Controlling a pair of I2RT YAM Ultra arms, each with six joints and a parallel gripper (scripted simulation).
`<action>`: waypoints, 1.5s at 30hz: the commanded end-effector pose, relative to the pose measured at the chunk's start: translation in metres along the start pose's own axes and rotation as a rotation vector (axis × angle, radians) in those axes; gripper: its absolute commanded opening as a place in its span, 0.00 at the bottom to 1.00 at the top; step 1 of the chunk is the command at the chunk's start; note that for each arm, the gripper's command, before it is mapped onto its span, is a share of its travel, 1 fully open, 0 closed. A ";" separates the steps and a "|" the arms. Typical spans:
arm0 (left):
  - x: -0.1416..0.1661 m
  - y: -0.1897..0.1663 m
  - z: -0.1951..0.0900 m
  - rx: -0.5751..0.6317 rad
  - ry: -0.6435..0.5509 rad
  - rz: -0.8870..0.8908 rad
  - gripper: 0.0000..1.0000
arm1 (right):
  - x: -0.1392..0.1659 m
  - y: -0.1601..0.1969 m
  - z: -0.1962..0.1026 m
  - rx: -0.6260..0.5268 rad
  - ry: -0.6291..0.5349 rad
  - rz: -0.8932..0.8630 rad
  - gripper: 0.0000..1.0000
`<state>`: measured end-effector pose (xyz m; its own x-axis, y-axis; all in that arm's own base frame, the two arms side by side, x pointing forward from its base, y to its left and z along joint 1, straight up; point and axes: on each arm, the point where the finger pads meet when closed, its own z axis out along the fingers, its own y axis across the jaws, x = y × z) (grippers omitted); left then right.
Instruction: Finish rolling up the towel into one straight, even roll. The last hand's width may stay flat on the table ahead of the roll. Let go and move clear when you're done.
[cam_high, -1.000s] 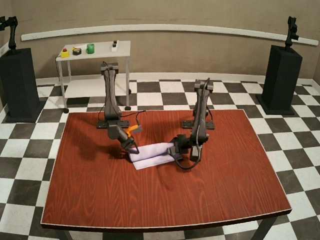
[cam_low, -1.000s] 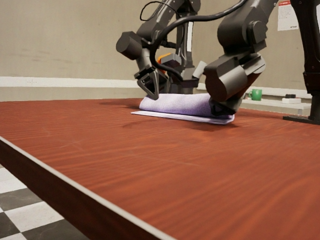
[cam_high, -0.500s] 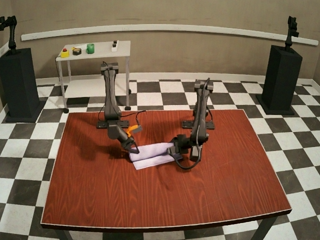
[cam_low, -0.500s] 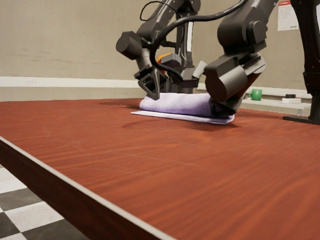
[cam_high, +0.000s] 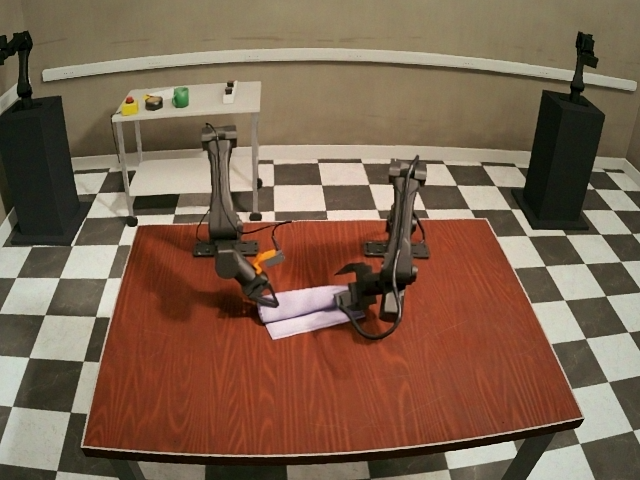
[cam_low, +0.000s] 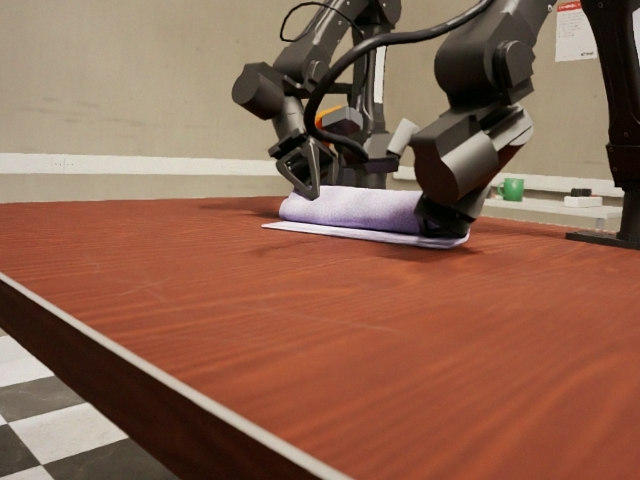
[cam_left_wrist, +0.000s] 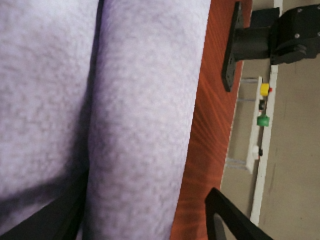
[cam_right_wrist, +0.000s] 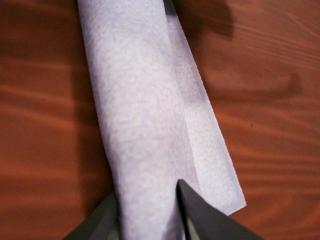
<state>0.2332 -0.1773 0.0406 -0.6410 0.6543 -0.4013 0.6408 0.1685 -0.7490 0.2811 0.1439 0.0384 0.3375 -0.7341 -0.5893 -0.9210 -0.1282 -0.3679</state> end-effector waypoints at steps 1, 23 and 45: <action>-0.011 0.002 -0.011 -0.039 -0.014 0.050 0.85 | 0.002 0.010 0.003 -0.019 -0.011 0.020 0.36; -0.010 -0.001 -0.081 -0.048 -0.014 0.057 0.86 | 0.000 0.009 0.001 -0.296 0.015 0.236 0.36; -0.021 -0.029 -0.045 -0.699 -0.040 0.522 0.94 | -0.004 0.006 -0.004 -0.762 0.060 0.601 0.36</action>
<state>0.2264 -0.1567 0.0979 -0.2730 0.7437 -0.6102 0.9613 0.1870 -0.2021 0.2973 0.1495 0.0452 -0.1357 -0.8028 -0.5806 -0.9216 -0.1128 0.3713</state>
